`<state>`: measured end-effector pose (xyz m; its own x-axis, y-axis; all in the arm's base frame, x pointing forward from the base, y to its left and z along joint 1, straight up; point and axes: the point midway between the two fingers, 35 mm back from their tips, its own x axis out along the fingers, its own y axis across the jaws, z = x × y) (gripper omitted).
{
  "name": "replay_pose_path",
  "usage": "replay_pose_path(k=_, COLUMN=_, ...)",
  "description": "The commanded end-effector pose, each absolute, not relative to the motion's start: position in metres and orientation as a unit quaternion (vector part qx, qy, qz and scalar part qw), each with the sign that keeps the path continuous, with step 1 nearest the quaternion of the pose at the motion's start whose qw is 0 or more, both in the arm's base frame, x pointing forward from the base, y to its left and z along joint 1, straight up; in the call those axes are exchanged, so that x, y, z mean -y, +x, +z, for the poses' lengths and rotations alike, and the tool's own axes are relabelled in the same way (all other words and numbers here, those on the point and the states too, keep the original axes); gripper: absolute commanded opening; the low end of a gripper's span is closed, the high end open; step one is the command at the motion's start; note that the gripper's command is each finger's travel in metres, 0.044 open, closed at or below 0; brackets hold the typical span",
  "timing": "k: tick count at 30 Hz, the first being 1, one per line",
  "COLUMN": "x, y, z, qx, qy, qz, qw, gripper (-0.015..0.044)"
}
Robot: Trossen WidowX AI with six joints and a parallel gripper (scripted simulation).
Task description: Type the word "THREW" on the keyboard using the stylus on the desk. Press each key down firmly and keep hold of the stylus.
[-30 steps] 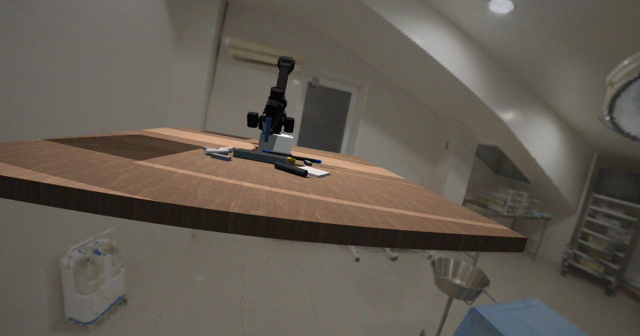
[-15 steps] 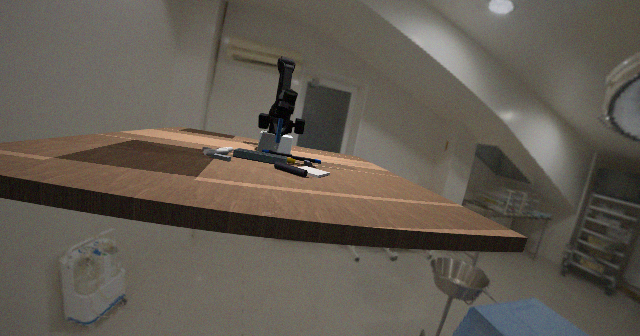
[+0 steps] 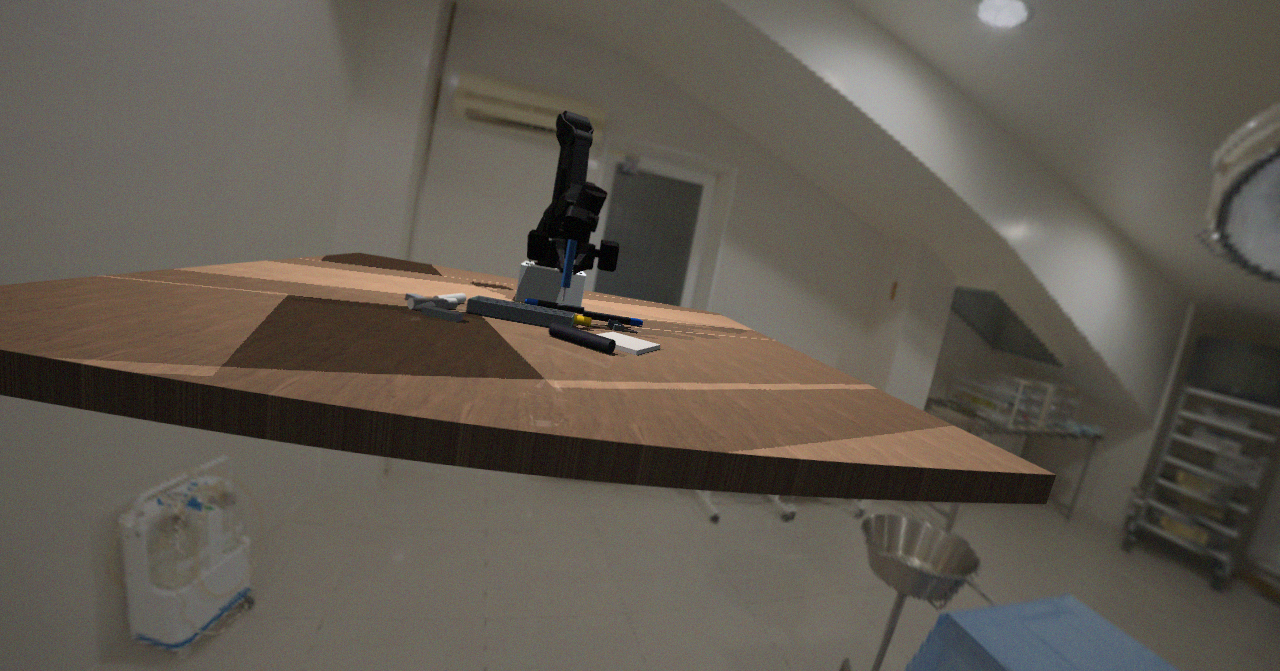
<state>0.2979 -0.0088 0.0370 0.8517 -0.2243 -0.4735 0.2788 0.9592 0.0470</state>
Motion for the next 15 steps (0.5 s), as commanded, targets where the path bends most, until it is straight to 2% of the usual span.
replay_pose_path(k=1, x=0.0092, y=0.2956, z=0.0295, qx=-0.242, qy=0.057, qz=-0.133, qw=0.959, gripper=0.0000)
replay_pose_path(k=13, x=0.0091, y=0.2949, z=0.0217, qx=-0.242, qy=0.057, qz=-0.133, qw=0.959, gripper=0.0000)
replay_pose_path(k=15, x=0.0097, y=0.2938, z=0.0211, qx=-0.242, qy=0.057, qz=-0.133, qw=0.959, gripper=0.0053)
